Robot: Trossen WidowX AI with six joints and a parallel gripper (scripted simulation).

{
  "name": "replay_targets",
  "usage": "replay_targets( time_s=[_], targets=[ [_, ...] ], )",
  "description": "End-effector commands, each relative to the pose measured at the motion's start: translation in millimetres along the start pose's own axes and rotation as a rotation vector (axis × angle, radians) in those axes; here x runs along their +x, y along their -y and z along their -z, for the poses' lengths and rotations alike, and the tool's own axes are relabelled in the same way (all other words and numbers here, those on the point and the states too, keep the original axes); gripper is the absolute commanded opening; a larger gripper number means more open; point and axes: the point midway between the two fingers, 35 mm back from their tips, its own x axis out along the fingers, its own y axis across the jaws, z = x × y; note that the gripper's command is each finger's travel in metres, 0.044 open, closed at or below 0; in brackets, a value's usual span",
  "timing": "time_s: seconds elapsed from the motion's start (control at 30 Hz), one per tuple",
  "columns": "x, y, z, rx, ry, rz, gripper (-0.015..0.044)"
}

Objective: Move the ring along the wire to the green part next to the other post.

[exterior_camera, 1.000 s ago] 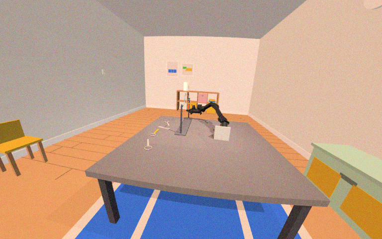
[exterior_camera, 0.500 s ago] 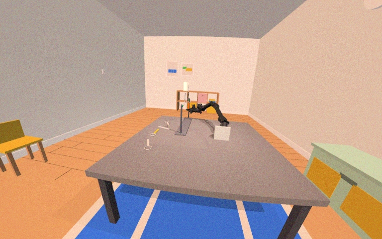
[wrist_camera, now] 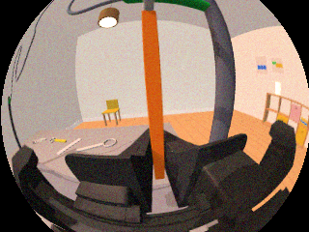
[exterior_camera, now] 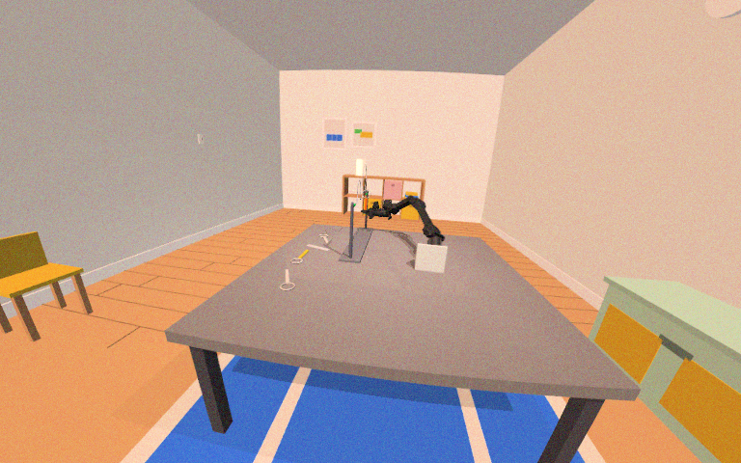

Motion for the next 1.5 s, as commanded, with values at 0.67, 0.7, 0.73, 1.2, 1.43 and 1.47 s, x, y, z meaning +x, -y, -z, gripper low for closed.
replay_targets(
  time_s=[0.67, 0.7, 0.73, 1.2, 1.43, 1.47],
  targets=[
    [-16.9, -7.9, -0.4, 0.007, -0.144, 0.001, -0.0150],
    [-19.0, -8.9, -0.7, 0.007, -0.161, 0.001, -0.0150],
    [-21.1, -9.8, -1.1, 0.007, -0.179, 0.001, -0.0150],
    [-49.6, -24.5, -9.5, 0.017, -0.423, -0.004, -0.0150],
    [-61.0, -34.3, -15.1, 0.039, -0.527, -0.012, -0.0150],
    [-61.1, -35.8, -15.2, 0.044, -0.527, -0.013, -0.0150]
  ],
)
